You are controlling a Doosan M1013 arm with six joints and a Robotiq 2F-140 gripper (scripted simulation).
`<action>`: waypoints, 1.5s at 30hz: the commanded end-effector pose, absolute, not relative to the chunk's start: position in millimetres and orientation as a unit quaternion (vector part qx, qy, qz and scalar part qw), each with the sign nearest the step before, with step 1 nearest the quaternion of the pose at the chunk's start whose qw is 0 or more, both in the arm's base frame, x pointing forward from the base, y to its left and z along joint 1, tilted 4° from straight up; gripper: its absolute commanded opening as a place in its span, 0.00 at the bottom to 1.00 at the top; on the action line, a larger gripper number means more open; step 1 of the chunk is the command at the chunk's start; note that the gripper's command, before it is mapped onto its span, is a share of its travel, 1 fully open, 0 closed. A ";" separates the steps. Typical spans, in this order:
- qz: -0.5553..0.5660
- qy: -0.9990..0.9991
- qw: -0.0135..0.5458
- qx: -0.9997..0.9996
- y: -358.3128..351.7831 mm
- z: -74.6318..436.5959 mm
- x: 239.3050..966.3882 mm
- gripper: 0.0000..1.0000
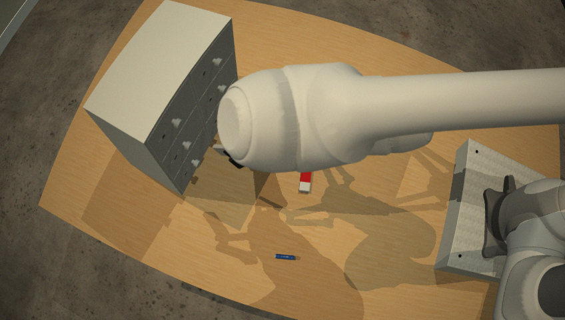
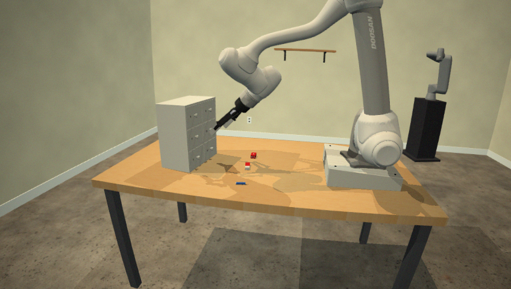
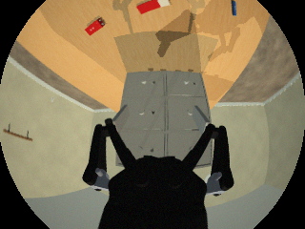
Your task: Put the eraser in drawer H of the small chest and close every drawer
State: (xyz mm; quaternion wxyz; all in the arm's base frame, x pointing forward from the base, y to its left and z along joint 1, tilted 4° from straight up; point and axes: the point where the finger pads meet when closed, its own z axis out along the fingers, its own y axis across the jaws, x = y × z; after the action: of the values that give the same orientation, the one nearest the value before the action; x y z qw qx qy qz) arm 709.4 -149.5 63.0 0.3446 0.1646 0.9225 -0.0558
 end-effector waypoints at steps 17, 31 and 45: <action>-0.057 0.933 0.312 0.169 -147.4 70.4 704.9 1.00; -0.046 0.948 0.264 0.170 -141.9 82.2 694.9 1.00; -0.029 0.959 0.222 0.172 -129.6 119.7 664.3 1.00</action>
State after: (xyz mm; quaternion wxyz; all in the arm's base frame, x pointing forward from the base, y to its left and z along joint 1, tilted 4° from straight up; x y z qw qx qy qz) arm 668.8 -131.3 113.0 0.3564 0.1651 0.9187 -0.0422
